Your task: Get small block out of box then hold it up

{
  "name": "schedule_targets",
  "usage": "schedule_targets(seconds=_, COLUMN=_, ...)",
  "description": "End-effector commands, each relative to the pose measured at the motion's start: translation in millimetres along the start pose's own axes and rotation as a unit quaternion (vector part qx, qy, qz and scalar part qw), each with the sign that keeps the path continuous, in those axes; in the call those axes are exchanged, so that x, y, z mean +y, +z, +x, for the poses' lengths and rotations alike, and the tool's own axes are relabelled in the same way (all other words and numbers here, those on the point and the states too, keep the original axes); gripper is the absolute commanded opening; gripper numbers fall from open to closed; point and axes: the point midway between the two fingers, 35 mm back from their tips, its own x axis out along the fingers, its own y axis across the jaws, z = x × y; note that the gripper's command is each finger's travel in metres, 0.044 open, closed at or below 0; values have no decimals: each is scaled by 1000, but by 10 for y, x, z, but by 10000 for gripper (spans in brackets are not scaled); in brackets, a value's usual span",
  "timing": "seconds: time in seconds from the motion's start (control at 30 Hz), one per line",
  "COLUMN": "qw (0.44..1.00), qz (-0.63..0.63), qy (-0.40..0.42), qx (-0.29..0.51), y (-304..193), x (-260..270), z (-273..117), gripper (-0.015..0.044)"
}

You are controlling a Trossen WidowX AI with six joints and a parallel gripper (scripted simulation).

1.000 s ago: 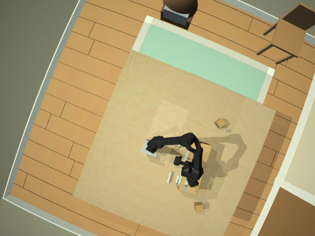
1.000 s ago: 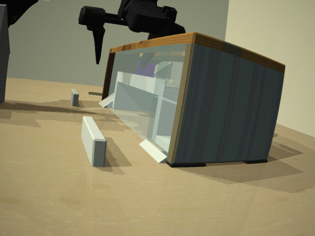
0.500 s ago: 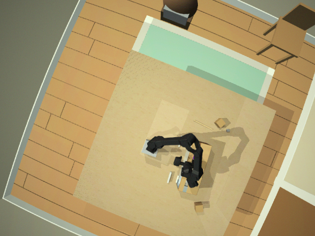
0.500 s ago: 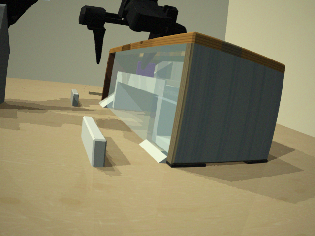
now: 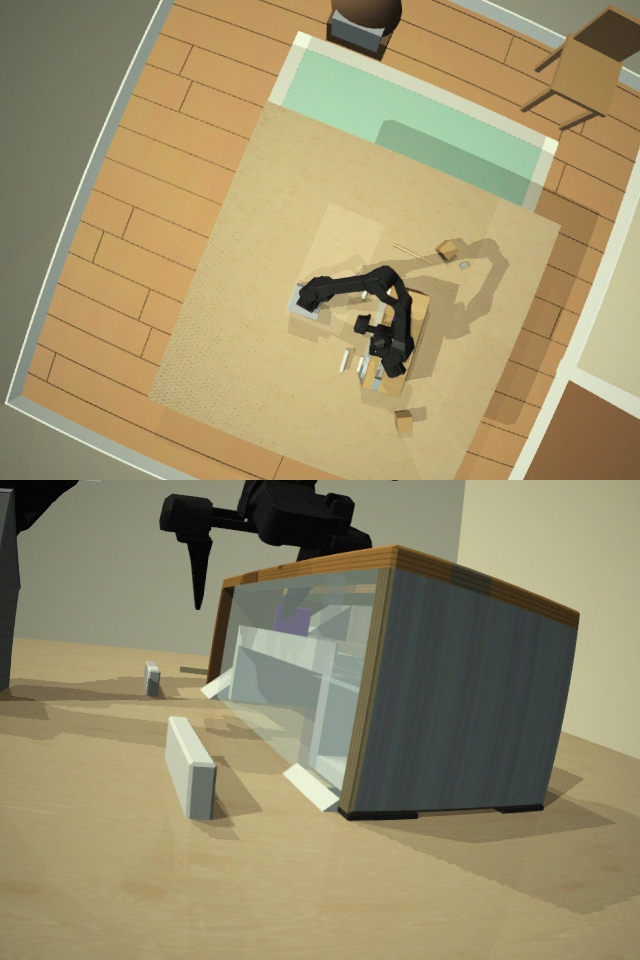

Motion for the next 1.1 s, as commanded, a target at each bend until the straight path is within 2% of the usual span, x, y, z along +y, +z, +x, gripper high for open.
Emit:
schedule_targets(seconds=0.0, qw=1000, qz=3, qy=-2, qx=4, y=-53, x=-16, z=43, gripper=400)
schedule_targets(seconds=1.07, qw=1000, qz=3, qy=-2, qx=4, y=-357, x=-12, z=147, gripper=400)
